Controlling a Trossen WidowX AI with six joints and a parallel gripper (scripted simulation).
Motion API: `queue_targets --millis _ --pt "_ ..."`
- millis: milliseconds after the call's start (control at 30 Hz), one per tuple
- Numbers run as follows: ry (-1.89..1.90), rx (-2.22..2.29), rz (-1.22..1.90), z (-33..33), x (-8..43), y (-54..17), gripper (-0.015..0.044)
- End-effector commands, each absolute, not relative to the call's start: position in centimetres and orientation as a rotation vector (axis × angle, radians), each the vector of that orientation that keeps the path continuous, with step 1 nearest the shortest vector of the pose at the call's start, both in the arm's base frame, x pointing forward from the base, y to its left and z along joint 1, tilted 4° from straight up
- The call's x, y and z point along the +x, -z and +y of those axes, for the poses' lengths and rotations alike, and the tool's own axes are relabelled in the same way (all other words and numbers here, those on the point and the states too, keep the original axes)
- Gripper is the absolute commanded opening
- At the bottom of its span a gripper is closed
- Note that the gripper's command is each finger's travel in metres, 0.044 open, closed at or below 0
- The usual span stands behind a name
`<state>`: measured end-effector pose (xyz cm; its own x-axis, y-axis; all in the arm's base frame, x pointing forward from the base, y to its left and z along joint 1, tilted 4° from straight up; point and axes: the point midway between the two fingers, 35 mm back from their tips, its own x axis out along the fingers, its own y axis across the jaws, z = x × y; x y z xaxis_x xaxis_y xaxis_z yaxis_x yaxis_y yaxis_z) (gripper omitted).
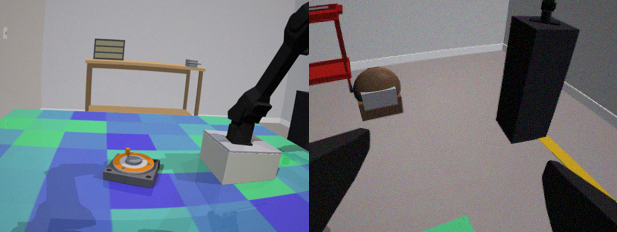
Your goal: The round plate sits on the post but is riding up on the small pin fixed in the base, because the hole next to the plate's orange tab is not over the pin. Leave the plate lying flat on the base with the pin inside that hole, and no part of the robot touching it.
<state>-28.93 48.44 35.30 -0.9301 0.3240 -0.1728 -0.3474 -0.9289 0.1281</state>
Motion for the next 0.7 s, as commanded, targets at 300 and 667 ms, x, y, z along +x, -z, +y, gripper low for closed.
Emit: queue_targets --millis 300,667 --pt "-2.376 -0.269 0.425 54.4 -14.2 -30.6 0.0137" --pt "-1.791 -0.329 0.688 53.5 8.4 -22.4 0.0000"
